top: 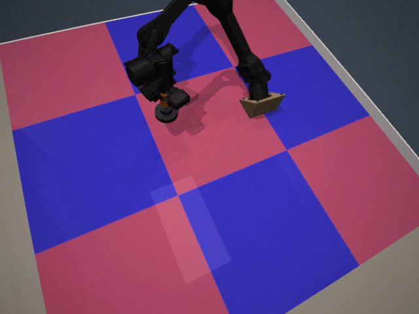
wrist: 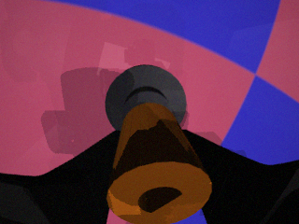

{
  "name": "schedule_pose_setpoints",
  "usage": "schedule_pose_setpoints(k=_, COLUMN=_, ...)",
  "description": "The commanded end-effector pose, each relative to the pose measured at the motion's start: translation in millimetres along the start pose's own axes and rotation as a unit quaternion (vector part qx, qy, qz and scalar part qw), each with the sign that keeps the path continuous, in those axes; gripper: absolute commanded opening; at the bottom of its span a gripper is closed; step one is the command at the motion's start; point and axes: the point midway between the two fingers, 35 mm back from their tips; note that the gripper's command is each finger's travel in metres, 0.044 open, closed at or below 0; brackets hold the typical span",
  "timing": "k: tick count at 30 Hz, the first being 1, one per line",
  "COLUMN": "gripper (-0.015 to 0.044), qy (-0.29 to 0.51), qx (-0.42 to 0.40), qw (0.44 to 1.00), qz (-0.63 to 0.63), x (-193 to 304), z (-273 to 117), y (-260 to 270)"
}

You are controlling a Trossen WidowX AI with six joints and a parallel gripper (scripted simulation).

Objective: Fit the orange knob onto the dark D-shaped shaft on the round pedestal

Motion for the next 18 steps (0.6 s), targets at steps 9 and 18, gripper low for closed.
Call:
schedule_pose_setpoints(k=9, gripper=0.0, qy=-0.002, qx=0.002, qw=0.995, qz=-0.103, x=-2.5, z=0.3, y=-1.0)
schedule_pose_setpoints(k=18, gripper=0.0, qy=-0.002, qx=0.002, qw=0.995, qz=-0.103, x=-1.1, z=2.3, y=-1.2)
Point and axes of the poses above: the point midway between the two fingers, 35 mm back from their tips, its own z axis out along the fingers, its own y axis across the jaws, x = y × z
